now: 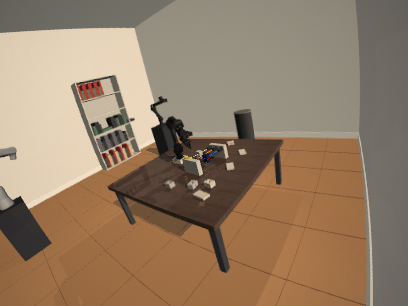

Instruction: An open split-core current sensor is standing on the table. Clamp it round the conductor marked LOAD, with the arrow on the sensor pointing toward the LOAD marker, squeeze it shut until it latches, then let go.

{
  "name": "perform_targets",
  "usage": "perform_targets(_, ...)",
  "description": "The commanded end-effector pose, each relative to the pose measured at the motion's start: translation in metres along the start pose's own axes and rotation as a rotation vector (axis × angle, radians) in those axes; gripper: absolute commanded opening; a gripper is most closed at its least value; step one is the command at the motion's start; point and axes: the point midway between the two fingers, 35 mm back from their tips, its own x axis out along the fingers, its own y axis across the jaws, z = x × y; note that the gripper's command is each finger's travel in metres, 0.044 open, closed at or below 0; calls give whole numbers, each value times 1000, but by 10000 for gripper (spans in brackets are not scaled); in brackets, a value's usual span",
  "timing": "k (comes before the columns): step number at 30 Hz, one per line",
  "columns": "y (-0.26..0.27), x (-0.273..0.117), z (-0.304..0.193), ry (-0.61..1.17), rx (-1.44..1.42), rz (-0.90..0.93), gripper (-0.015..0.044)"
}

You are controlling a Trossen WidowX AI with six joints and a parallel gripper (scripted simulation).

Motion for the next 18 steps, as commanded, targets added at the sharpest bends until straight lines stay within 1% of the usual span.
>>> perform_targets(1, 16, -1, -16, -125, 154, -32, 440)
perform_targets(8, 37, -2, -34, -374, 448, -175, 440)
perform_targets(15, 46, -2, -45, -607, 701, -398, 440)
perform_targets(16, 46, -2, -46, -623, 718, -417, 440)
perform_targets(17, 44, -2, -43, -551, 649, -342, 440)
perform_targets(18, 44, -2, -43, -551, 649, -342, 440)
